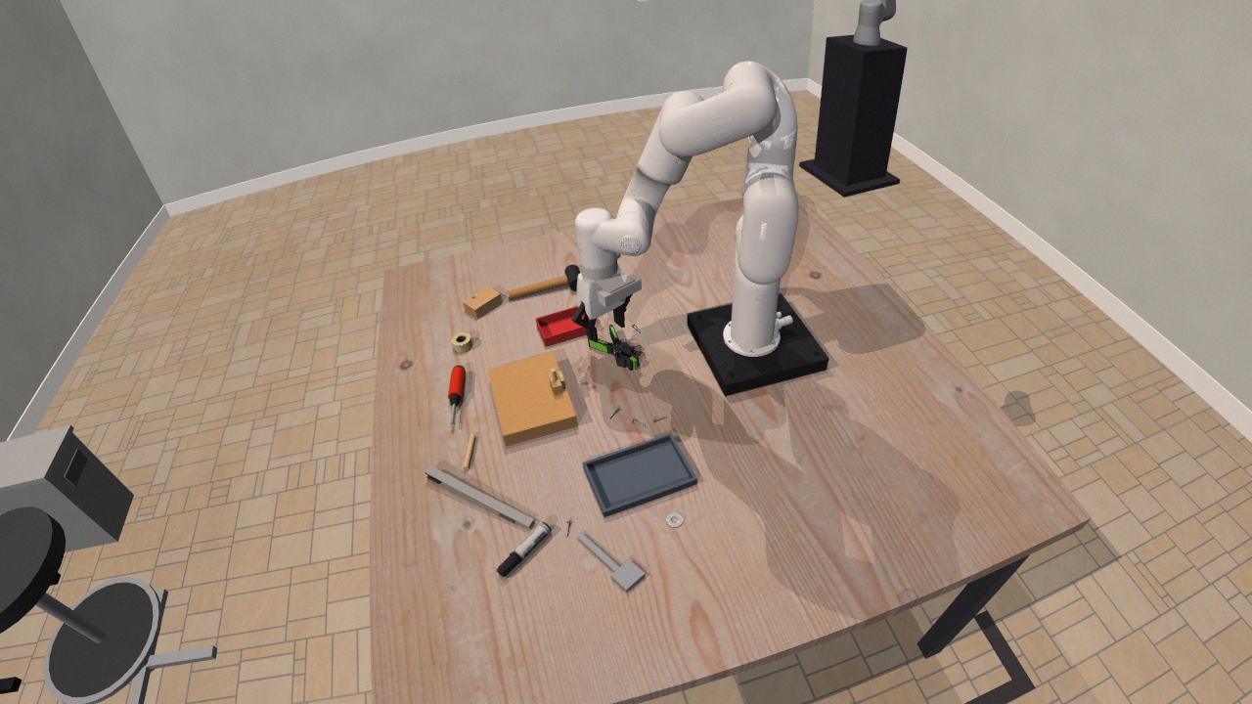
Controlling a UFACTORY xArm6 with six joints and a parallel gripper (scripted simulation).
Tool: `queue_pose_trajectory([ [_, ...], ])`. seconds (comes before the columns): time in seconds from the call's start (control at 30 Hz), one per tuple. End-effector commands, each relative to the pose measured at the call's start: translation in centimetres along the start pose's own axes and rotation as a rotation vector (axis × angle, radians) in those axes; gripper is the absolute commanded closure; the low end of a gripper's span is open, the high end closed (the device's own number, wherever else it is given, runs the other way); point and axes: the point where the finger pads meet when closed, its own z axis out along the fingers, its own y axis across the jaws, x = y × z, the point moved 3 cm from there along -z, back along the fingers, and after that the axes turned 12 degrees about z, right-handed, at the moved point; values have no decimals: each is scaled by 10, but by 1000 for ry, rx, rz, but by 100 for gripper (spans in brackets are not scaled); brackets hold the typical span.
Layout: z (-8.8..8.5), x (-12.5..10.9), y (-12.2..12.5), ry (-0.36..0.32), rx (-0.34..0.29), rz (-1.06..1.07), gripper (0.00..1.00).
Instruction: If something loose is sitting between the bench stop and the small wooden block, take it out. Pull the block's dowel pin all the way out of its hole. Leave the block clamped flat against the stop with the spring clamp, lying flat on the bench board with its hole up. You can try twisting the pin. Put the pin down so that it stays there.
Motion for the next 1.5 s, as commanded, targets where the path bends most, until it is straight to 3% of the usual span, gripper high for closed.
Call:
queue_pose_trajectory([
  [0.0, 0, -1, 1, -2, -3, 0, 23],
  [1.47, 36, -1, 1, -2, -2, 0, 23],
])
